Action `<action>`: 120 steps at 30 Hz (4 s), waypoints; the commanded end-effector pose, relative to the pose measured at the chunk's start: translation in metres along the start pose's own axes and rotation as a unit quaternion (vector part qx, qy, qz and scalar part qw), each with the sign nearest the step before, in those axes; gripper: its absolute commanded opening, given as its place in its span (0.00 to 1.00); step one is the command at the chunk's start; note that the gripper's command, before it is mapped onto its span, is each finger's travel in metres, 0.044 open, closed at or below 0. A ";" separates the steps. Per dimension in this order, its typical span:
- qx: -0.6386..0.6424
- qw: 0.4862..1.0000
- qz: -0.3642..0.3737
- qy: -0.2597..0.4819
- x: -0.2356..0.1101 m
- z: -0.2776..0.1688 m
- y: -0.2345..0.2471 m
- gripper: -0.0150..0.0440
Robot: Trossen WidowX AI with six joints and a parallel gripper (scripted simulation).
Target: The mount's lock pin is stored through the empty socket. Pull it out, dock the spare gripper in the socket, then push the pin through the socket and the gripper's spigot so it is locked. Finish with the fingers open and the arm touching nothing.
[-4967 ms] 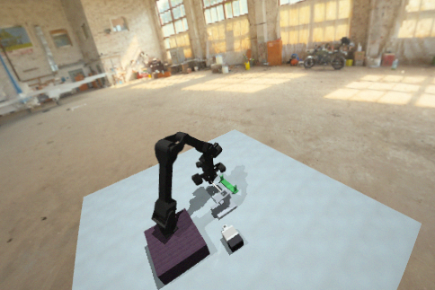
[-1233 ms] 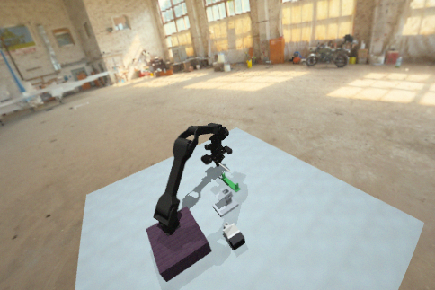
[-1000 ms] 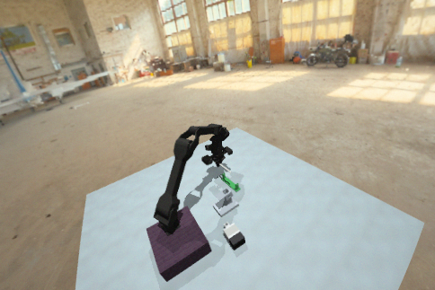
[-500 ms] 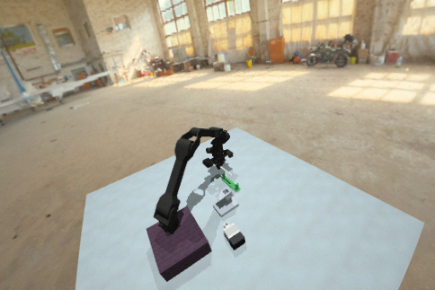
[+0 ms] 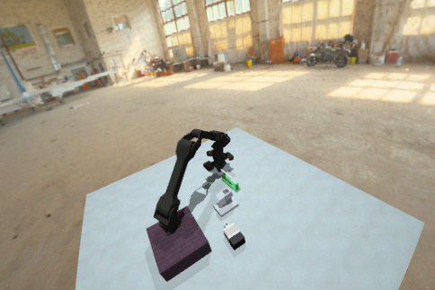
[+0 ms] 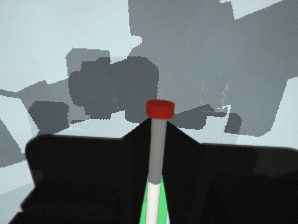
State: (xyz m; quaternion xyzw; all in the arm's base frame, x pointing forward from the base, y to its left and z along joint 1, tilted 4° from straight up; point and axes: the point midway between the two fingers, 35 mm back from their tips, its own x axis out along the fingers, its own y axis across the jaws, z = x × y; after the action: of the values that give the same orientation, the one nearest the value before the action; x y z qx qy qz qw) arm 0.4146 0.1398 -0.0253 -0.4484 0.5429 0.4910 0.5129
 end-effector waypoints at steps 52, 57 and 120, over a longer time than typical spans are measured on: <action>-0.002 1.000 0.026 0.012 -0.038 -0.004 0.017 0.59; -0.002 0.999 0.031 0.014 -0.049 -0.005 0.020 0.59; -0.003 0.999 -0.047 0.012 0.005 -0.066 0.001 0.56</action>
State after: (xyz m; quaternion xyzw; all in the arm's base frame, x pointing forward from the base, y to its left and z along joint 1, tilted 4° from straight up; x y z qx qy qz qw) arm 0.4075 0.0764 -0.0255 -0.4785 0.5249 0.4624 0.5308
